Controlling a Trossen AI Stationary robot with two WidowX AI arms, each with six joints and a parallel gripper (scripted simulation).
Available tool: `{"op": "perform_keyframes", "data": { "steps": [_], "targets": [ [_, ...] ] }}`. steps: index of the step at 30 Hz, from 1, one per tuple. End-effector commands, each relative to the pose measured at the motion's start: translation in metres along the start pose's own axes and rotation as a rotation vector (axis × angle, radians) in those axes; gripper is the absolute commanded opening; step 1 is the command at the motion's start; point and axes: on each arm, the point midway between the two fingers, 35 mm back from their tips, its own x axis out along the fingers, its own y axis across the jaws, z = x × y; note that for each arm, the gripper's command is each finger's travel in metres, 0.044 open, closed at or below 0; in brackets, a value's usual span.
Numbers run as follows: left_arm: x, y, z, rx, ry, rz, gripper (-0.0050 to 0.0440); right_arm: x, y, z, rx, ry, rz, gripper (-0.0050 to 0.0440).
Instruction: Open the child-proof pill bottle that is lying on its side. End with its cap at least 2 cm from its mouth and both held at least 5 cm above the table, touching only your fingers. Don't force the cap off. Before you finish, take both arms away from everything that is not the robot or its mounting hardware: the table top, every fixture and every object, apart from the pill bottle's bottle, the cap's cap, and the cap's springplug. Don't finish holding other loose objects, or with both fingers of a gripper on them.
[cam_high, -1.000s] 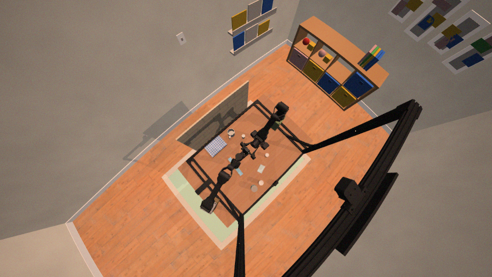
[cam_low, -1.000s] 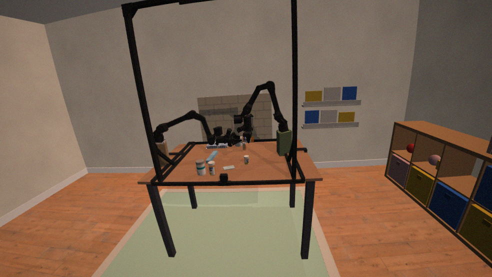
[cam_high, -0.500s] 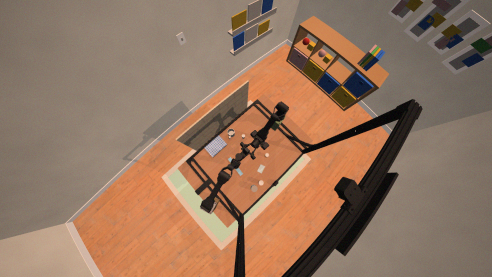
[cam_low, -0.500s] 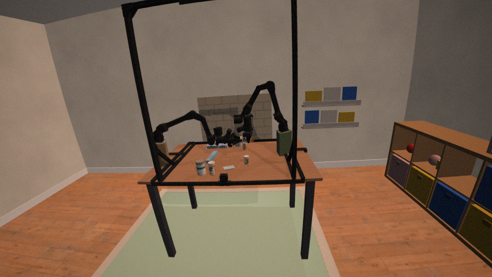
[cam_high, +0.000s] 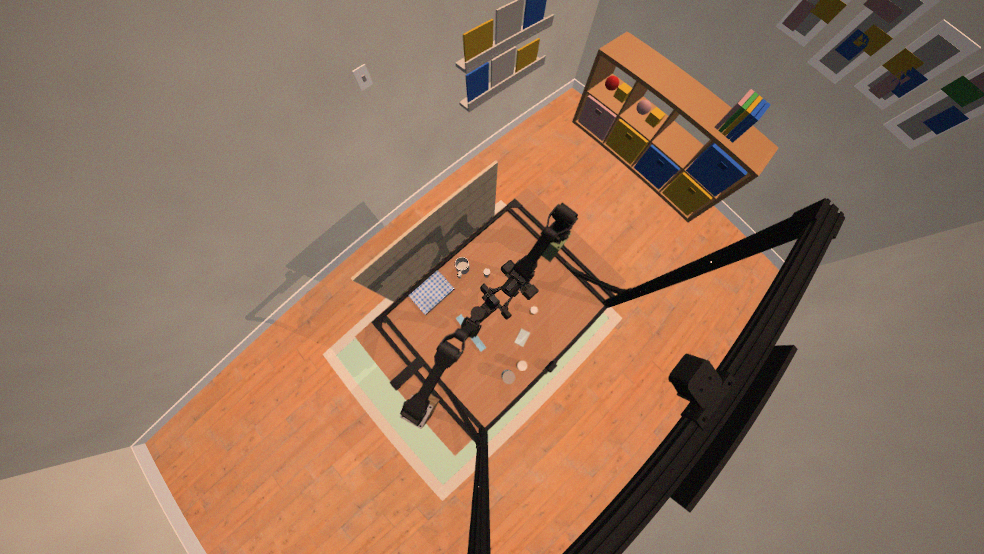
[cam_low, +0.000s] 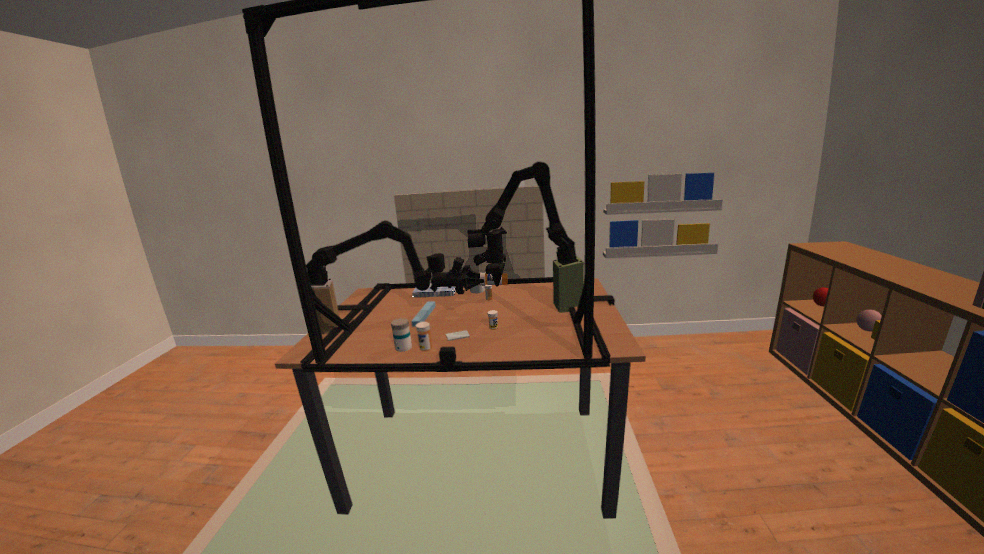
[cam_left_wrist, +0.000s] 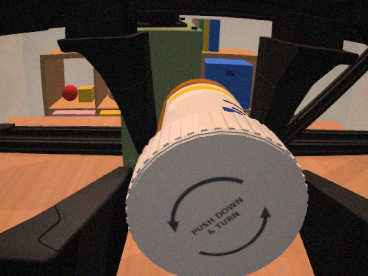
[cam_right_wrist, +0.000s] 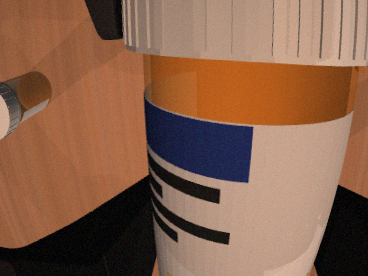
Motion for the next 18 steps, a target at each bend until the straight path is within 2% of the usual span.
{"op": "perform_keyframes", "data": {
  "steps": [1, 7, 16, 18],
  "targets": [
    [0.0, 0.0, -0.002, 0.0, 0.004, 0.001, 0.022, -0.001, 0.0, 0.001, 0.004, -0.003, -0.004, 0.0],
    [0.0, 0.0, -0.002, 0.0, 0.004, 0.001, 0.022, -0.001, 0.0, 0.001, 0.004, -0.003, -0.004, 0.0],
    [0.014, 0.0, -0.002, 0.0, 0.004, 0.001, 0.0004, -0.001, 0.0, 0.001, 0.004, -0.003, -0.004, 0.0],
    [0.015, 0.0, -0.002, 0.0, 0.004, 0.001, 0.0, -0.001, 0.0, 0.001, 0.004, -0.003, -0.004, 0.0]
  ]
}}
